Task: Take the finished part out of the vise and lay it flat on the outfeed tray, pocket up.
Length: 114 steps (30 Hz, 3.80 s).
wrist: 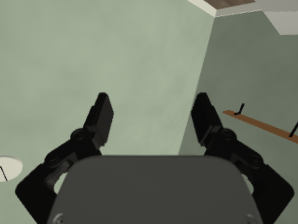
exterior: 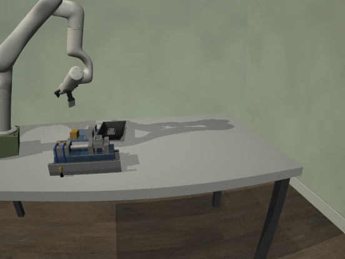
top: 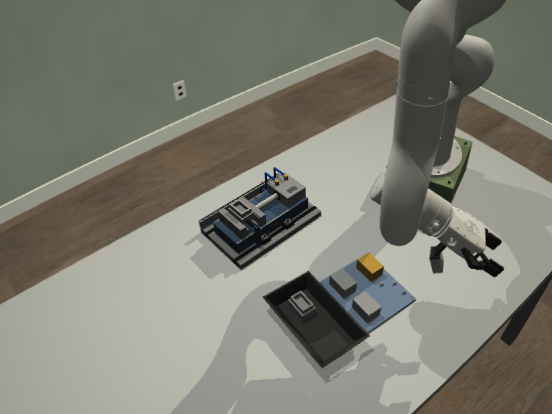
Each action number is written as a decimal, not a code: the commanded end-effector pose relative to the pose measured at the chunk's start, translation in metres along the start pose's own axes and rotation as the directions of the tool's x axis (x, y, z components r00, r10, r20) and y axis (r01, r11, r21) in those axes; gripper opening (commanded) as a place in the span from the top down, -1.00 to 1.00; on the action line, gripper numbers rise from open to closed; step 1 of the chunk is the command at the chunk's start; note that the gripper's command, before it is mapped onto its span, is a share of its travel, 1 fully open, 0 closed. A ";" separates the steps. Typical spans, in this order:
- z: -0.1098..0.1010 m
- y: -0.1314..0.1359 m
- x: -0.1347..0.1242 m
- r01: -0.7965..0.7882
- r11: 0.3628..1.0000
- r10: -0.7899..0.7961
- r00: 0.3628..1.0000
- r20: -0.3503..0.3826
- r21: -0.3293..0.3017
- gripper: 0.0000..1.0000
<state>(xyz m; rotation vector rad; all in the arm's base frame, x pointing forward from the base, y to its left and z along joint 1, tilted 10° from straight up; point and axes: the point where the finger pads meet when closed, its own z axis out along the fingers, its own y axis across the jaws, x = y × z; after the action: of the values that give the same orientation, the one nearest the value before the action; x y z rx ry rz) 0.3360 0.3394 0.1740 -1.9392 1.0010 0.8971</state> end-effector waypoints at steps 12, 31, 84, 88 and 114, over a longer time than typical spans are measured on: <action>-0.088 -0.008 0.073 -0.122 0.991 0.112 0.977 -0.183 -0.045 -1.00; -0.191 -0.002 0.145 -0.237 0.971 0.216 0.895 -0.389 -0.005 -1.00; -0.510 0.079 0.279 -0.362 0.868 0.478 0.425 -0.769 0.339 -1.00; -0.535 0.090 0.284 -0.356 0.858 0.496 0.381 -0.781 0.371 -1.00; -0.574 0.106 0.291 -0.343 0.841 0.522 0.313 -0.793 0.418 1.00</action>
<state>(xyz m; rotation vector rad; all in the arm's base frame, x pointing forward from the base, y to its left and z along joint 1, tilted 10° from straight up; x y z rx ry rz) 0.5081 -0.2884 0.1642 -1.9737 2.2483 -0.1295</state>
